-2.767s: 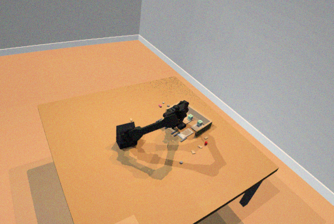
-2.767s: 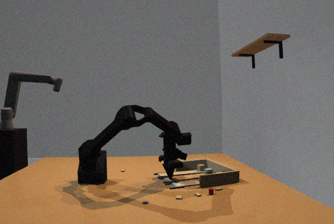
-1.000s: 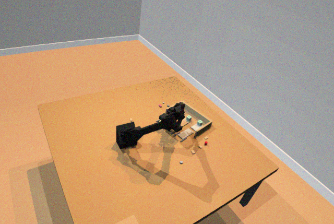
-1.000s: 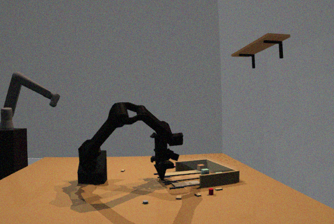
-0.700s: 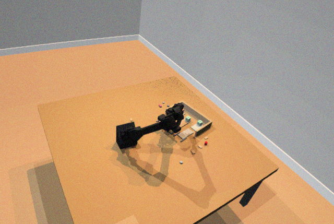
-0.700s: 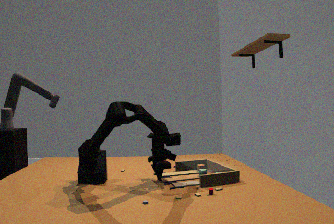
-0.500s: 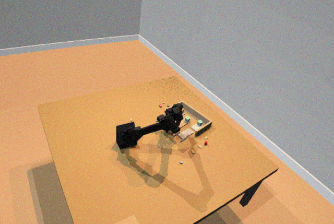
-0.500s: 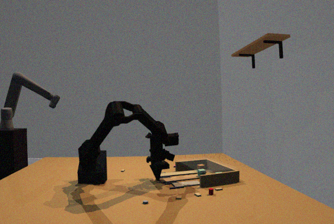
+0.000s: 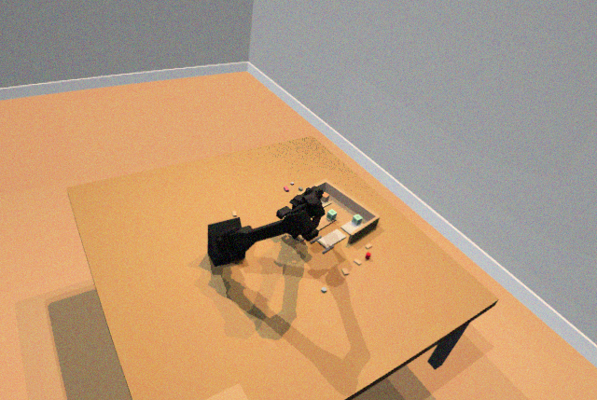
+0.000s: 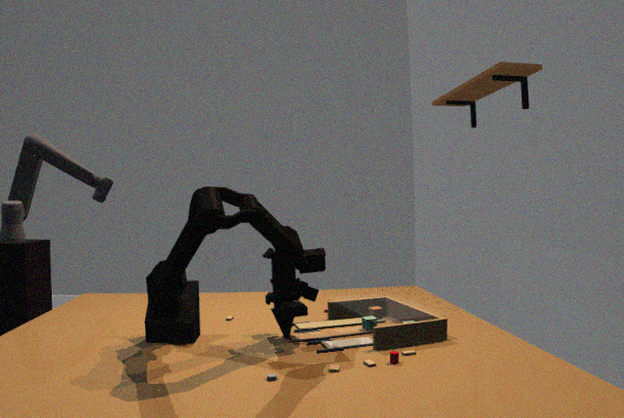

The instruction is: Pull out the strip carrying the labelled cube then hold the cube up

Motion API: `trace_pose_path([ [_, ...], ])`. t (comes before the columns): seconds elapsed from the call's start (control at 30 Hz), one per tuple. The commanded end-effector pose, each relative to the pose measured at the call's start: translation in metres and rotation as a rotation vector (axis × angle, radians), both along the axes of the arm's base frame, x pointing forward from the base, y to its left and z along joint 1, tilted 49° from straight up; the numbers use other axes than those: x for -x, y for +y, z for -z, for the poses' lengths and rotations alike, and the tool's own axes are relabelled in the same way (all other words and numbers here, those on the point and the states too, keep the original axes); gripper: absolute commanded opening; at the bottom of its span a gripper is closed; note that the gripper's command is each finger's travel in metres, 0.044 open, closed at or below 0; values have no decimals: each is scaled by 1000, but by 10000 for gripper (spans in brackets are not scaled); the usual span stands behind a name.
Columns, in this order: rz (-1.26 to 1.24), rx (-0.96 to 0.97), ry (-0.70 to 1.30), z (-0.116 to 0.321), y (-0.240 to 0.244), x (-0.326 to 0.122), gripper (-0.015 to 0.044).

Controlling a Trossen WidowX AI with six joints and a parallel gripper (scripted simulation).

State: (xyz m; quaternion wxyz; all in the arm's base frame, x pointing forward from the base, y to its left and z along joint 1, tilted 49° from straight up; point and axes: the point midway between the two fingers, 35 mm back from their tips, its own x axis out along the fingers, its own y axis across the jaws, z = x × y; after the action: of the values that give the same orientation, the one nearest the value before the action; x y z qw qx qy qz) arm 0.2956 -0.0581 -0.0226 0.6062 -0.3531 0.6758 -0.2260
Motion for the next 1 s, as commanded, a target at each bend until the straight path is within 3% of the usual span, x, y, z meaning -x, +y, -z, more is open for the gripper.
trace_pose_path([
  [0.0,8,4,28,3,-4,15,0],
  [0.97,8,4,30,-3,-9,54,0],
])
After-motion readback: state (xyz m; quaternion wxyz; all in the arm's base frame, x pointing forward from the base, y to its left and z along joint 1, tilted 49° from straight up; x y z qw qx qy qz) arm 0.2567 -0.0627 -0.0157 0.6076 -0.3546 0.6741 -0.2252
